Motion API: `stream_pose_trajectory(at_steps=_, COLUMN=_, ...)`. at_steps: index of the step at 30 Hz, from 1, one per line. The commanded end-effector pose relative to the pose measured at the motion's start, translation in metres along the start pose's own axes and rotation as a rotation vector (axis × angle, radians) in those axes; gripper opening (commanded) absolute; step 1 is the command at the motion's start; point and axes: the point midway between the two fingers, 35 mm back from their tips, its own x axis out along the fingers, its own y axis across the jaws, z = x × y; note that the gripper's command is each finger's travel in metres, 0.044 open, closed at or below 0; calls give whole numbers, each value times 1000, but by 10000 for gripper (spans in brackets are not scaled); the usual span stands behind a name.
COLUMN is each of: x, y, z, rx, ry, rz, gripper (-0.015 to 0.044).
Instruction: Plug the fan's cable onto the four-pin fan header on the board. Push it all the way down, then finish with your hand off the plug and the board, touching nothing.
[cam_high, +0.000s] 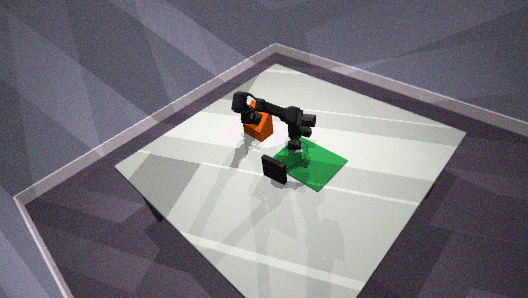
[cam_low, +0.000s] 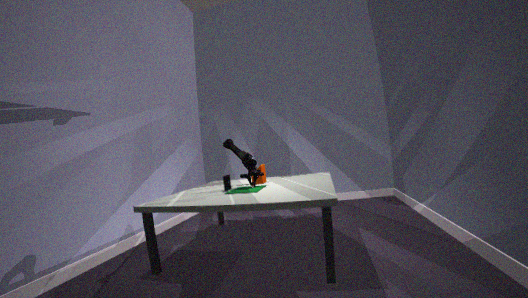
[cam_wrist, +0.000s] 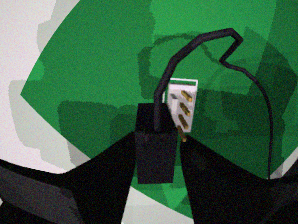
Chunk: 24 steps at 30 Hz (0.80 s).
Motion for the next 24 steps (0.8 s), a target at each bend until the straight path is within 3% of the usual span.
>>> stream_pose_trajectory(at_steps=1, x=-2, y=10, z=1, rx=-19, ry=-9, rz=35, gripper=0)
stream_pose_trajectory(at_steps=4, x=-2, y=10, z=1, rx=-19, ry=-9, rz=35, gripper=0)
stream_pose_trajectory(at_steps=11, x=-48, y=1, z=-4, rx=-151, ry=-8, rz=30, gripper=184)
stream_pose_trajectory(at_steps=21, x=-44, y=2, z=-5, rx=-148, ry=-9, rz=32, gripper=440)
stream_pose_trajectory(at_steps=24, x=-39, y=2, z=-4, rx=-148, ry=-9, rz=32, gripper=440)
